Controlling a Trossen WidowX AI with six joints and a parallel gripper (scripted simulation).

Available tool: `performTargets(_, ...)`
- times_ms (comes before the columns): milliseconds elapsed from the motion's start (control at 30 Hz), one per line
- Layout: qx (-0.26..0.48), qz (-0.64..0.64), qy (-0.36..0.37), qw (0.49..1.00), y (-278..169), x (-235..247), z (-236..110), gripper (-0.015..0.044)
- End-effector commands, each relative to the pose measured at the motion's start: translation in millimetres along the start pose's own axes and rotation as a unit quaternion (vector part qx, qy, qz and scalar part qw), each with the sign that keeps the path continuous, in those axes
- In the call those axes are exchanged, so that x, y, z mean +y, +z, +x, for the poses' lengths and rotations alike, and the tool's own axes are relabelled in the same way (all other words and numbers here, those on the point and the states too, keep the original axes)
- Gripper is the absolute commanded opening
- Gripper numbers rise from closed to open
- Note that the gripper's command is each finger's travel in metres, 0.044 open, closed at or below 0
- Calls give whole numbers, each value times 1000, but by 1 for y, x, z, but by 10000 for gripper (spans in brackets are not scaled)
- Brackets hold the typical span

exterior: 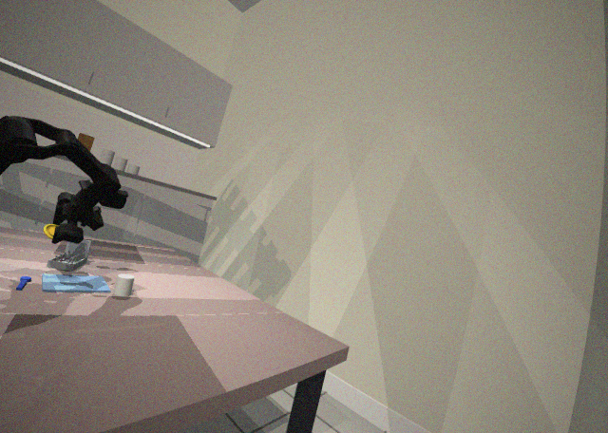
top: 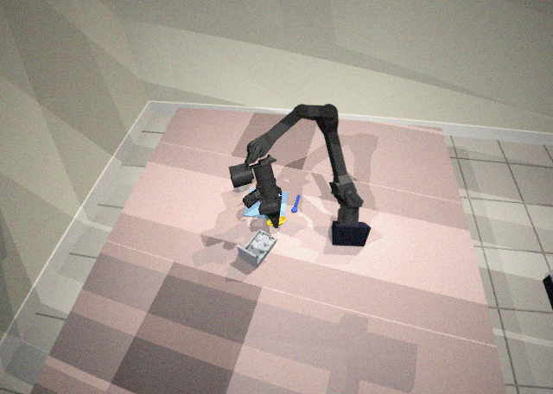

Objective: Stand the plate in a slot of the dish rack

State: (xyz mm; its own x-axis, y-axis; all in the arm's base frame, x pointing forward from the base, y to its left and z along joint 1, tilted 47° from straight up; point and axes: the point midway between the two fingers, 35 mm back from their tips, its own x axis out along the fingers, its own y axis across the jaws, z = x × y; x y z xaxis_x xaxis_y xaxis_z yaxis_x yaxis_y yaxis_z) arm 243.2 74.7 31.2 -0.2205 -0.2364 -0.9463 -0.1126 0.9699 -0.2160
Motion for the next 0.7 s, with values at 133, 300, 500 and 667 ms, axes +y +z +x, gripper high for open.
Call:
performTargets(133,-11,-72,67,995,1,-4,11,0)
performTargets(300,-30,-117,106,987,2,-8,17,0)
performTargets(500,-63,-172,148,972,4,-12,23,0)
performTargets(667,-97,-216,177,955,6,-15,26,0)
